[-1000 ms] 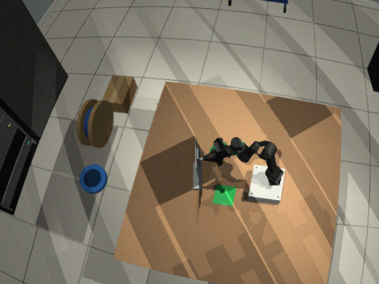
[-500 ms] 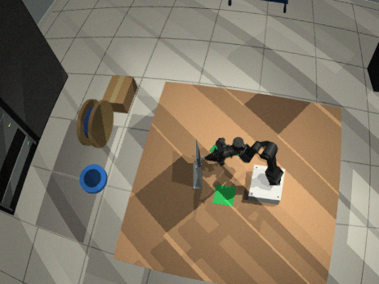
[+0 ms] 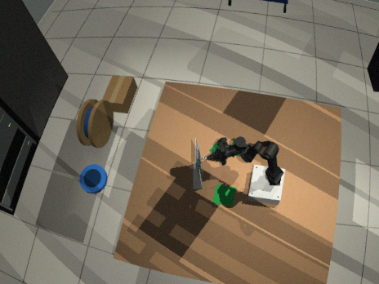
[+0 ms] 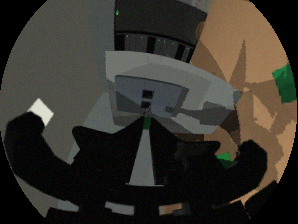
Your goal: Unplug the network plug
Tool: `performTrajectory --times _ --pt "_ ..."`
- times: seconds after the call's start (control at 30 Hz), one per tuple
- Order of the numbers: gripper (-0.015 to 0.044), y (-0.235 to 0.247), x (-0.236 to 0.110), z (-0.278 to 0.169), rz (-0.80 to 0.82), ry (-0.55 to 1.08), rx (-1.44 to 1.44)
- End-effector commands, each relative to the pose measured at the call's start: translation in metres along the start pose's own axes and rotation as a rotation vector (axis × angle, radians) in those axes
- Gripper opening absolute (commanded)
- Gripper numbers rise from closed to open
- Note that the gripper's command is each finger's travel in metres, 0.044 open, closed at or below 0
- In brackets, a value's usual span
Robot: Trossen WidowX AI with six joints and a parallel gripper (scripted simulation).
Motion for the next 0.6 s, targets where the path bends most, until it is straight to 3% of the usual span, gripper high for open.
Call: performTrajectory --times 0.0,0.57 --pt "0.0 0.001 -0.005 -0.001 0.001 0.001 0.002" --pt "0.0 0.001 -0.017 -0.003 0.0 0.001 0.002"
Point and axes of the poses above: the point midway between the two fingers, 35 mm back from their tips, its own x axis out along the fingers, its own y axis across the jaws, z = x × y, the point moved 7 cm from there along -x, back along the fingers, and after that the axes turned 14 degrees about -x, right-handed, at the moved point
